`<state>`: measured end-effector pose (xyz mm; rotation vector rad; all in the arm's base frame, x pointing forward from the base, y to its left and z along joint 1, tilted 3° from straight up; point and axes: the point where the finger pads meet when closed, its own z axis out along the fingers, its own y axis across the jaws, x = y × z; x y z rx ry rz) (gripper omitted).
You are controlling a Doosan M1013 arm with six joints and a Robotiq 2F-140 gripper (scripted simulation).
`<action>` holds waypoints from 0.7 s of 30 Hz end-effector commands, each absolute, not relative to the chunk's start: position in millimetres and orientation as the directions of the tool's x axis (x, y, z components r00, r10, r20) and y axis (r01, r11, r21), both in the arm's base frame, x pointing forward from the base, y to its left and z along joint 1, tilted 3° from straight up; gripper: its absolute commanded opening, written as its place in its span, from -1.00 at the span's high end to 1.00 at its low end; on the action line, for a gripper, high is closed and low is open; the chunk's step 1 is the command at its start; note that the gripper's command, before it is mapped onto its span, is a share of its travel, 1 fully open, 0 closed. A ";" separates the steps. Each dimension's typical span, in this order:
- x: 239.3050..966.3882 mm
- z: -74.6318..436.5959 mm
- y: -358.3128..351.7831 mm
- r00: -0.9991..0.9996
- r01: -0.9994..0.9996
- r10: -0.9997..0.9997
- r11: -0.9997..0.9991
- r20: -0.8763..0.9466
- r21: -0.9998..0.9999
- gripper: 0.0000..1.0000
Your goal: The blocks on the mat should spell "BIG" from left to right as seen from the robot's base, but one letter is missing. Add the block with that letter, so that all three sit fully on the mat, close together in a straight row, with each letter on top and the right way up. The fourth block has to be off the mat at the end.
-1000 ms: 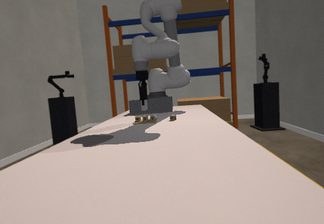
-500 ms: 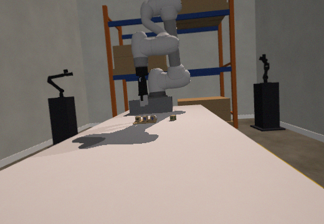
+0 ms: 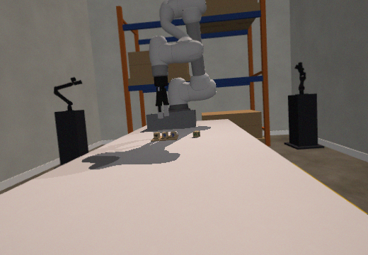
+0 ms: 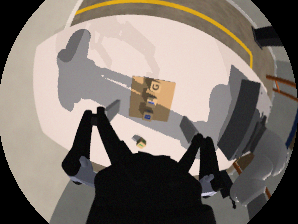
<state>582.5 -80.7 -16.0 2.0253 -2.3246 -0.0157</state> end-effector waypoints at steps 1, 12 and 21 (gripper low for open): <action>582.6 -15.7 -80.6 -0.136 -0.989 -0.990 0.138 0.037 0.046 -1.00; 583.5 1.7 -80.1 -0.136 -0.989 -0.990 0.138 0.037 0.046 -1.00; 585.4 39.8 -78.9 -0.136 -0.989 -0.990 0.138 0.037 0.046 -1.00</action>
